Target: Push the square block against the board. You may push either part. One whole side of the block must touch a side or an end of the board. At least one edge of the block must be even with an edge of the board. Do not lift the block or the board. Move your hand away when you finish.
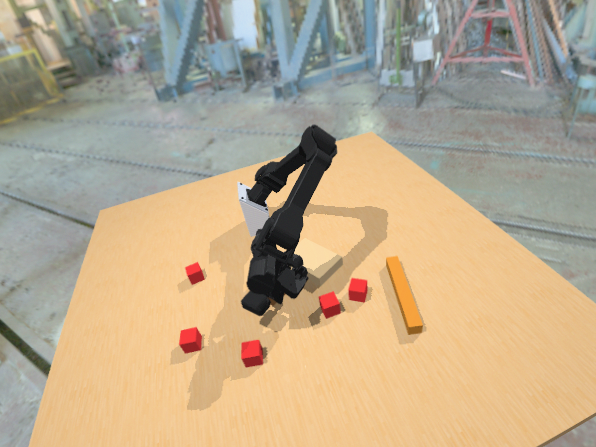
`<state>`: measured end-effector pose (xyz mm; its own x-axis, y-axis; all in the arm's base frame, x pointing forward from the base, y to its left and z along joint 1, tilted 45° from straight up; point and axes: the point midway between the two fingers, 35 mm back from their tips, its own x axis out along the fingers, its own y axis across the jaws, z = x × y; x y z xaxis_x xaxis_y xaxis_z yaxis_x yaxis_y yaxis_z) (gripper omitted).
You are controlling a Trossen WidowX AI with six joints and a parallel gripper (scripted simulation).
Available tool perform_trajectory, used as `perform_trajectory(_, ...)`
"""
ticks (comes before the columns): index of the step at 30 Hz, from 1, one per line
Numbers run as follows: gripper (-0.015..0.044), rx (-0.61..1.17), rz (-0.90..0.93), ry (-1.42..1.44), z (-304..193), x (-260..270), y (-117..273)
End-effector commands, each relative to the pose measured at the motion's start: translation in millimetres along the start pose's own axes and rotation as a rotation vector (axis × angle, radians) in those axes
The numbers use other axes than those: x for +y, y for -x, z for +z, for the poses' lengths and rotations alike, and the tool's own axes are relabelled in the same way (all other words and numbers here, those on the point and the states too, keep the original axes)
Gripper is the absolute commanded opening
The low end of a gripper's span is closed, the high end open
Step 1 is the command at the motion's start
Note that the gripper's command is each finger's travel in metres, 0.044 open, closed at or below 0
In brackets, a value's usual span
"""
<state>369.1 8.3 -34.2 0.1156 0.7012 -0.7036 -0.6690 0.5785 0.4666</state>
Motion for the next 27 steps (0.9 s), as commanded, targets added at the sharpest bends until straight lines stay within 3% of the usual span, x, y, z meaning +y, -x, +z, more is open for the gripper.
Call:
perform_trajectory(1,0.0000,0.013,0.006,0.000,-9.7,2.1,-3.2)
perform_trajectory(27,0.0000,0.010,0.007,0.001,25.3,-0.4,-3.6)
